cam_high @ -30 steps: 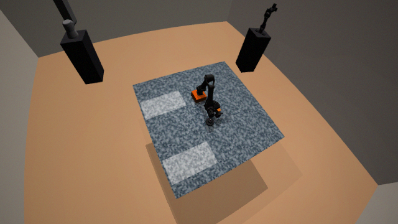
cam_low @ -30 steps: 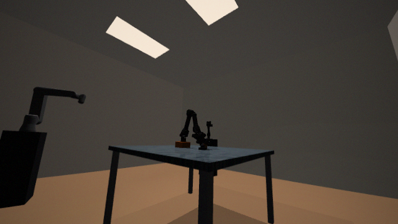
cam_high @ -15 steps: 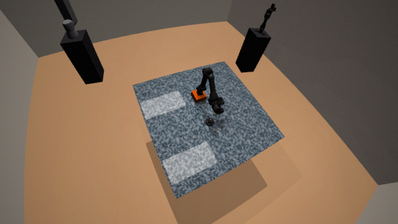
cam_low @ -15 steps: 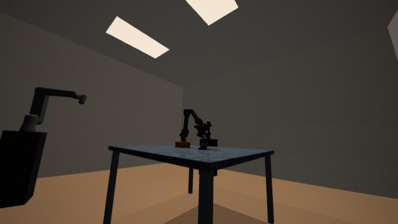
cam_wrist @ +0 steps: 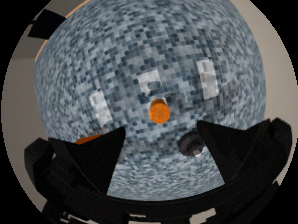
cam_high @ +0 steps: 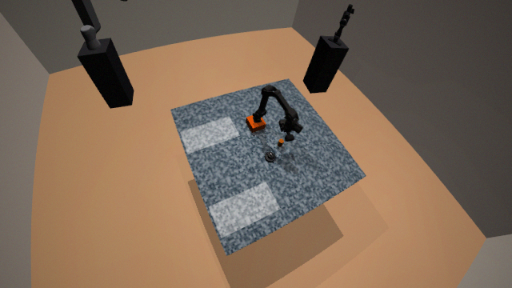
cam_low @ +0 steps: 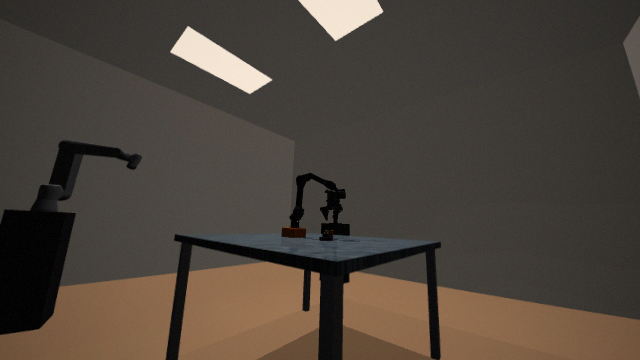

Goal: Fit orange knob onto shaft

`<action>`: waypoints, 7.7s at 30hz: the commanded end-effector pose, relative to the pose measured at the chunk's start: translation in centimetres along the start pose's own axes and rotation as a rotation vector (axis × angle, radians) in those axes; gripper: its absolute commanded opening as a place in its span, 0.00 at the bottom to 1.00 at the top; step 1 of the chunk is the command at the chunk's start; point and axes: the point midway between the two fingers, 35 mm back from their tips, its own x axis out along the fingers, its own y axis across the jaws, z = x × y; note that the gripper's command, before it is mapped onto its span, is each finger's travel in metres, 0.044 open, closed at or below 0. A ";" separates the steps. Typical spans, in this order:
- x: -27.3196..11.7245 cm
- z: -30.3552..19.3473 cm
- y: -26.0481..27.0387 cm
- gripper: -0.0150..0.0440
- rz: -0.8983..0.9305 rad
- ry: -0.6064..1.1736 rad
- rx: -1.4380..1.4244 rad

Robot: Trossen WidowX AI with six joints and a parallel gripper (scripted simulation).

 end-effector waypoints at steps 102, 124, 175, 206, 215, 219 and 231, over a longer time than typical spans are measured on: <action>8.7 1.1 -1.7 0.25 -0.050 -0.045 0.538; -2.5 0.3 -1.2 0.25 -0.016 0.019 0.553; -11.0 2.6 2.4 0.25 -0.929 0.275 0.505; -10.8 2.5 2.5 0.25 -0.933 0.280 0.506; -10.3 2.5 2.4 0.25 -0.931 0.278 0.506; -9.4 2.4 2.2 0.25 -0.848 0.255 0.514; -7.0 1.9 1.5 0.25 -0.568 0.175 0.534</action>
